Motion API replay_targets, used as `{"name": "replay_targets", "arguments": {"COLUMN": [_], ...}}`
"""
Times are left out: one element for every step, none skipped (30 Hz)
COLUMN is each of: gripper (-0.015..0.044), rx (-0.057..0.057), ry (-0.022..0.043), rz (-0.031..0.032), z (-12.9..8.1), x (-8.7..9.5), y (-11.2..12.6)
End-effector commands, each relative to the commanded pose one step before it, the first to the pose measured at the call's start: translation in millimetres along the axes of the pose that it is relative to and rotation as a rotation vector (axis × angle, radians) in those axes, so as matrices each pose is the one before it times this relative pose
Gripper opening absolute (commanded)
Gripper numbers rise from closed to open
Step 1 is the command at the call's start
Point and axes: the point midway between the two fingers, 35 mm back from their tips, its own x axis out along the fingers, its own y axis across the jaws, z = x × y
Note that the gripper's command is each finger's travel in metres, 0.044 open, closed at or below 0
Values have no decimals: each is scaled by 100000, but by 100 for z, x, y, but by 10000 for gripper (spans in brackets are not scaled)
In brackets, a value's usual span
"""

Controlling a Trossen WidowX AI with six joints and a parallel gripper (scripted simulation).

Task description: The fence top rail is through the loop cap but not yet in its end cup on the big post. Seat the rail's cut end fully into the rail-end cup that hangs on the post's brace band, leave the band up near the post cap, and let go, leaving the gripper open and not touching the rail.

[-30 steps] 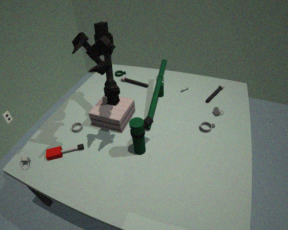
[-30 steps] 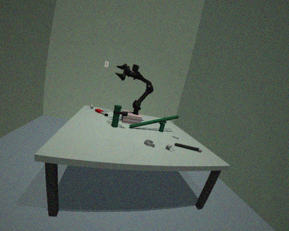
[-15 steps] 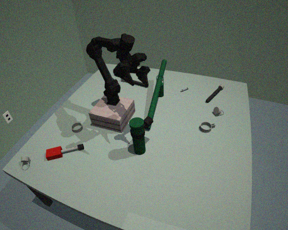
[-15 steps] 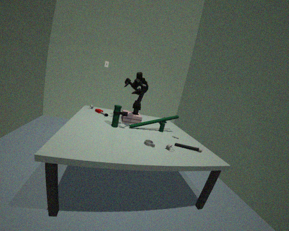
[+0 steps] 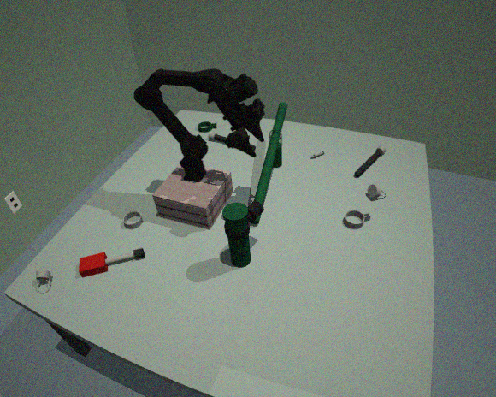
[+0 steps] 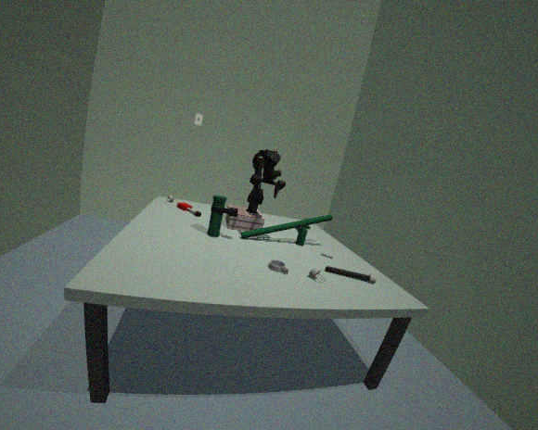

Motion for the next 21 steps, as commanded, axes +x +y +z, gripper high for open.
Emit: {"name": "replay_targets", "arguments": {"gripper": [440, 440, 440, 440, 440, 440, 440, 440, 440, 440, 440, 440, 440, 440, 440, 440, 440, 440, 440, 440, 440], "rx": [871, 0, 0, 0, -1168, -1999, -3352, -4203, -5125, -5978, -6533, -6722, -6756, -6759, -6760, -6760, -6760, -6760, -6761, -6762, -6764], "ry": [3554, 0, 0, 0, 13, 96, 63, 76, 170, 253, 341, 419, 488, 553, 614, 672, 726, 776, 823, 865, 903], "rz": [3212, 0, 0, 0, -181, -559, -509, -646, -762, -873, -929, -925, -894, -854, -809, -760, -707, -651, -592, -529, -464], "z": [-885, 0, 0, 0, 46, 77, 114, 124, 114, 84, 28, -46, -125, -205, -286, -366, -445, -521, -594, -663, -726], "x": [255, 0, 0, 0, 44, 113, 126, 160, 193, 224, 245, 251, 252, 251, 249, 248, 246, 244, 241, 239, 236], "y": [868, 0, 0, 0, -110, -276, -325, -430, -527, -633, -710, -743, -751, -748, -735, -714, -684, -645, -598, -543, -480]}}
